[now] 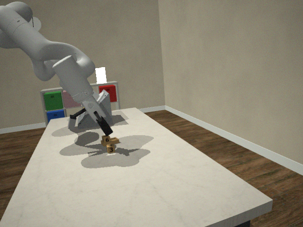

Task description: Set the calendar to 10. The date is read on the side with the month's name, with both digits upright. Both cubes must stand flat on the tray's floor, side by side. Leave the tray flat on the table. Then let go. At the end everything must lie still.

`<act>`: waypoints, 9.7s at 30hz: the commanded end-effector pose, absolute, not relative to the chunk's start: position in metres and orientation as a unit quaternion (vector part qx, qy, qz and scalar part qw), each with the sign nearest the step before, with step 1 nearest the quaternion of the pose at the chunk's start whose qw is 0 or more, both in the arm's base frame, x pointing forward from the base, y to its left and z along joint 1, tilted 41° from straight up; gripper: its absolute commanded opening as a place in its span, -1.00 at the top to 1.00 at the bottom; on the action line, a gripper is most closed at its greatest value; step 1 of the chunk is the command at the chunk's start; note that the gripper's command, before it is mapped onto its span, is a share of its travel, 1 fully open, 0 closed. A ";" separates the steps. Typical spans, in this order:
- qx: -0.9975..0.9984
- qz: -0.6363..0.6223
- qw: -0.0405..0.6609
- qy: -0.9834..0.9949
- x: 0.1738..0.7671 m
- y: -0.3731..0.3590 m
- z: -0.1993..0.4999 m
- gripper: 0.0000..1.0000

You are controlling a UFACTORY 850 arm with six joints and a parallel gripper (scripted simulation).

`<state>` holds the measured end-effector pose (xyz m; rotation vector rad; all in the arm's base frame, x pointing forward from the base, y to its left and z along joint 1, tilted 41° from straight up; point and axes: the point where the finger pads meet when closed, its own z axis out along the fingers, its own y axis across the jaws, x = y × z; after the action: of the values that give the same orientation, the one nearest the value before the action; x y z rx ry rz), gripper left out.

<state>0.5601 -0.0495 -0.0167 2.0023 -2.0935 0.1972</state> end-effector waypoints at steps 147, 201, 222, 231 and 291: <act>0.702 -0.250 0.242 0.622 0.566 -0.040 -0.017 -1.00; 0.678 -0.259 0.233 0.647 0.566 -0.041 -0.018 0.05; 0.678 -0.259 0.233 0.647 0.565 -0.054 -0.033 0.05; 0.678 -0.259 0.233 0.647 0.565 -0.061 -0.041 0.05; 0.678 -0.259 0.233 0.647 0.564 -0.074 -0.056 0.05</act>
<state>0.5632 -0.0743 -0.0564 1.8638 1.7772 -0.7134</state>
